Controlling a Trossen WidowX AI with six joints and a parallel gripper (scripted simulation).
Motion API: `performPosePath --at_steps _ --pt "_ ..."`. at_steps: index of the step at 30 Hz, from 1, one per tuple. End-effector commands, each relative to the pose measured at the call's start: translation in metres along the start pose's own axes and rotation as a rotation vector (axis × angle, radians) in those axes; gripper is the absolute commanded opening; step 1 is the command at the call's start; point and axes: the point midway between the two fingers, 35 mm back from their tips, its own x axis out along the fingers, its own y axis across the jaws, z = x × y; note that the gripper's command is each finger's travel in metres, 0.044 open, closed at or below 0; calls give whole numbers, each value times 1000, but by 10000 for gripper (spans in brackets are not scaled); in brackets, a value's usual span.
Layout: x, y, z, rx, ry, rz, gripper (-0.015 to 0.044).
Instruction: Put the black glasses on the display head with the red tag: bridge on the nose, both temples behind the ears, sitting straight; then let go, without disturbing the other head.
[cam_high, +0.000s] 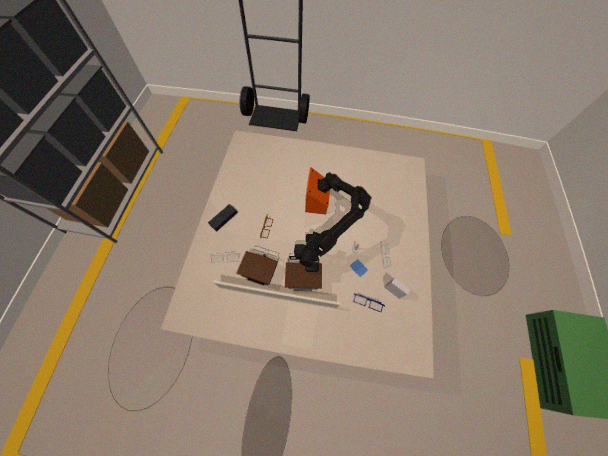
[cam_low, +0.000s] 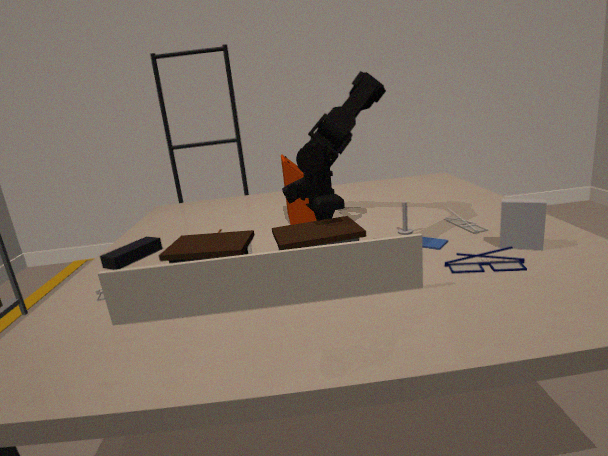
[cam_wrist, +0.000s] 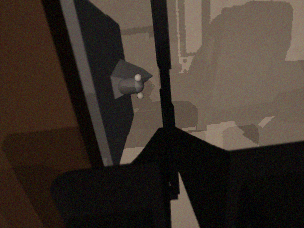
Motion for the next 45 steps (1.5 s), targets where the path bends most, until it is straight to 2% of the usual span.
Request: performPosePath --at_steps 1,29,33,41,45 --pt "-1 3 -1 2 1 5 0" --pt "6 3 -1 2 2 5 0" --pt "5 4 -1 -4 -1 4 105" --pt "5 4 -1 -4 -1 4 107" --pt "-12 5 0 -1 -1 -20 107"
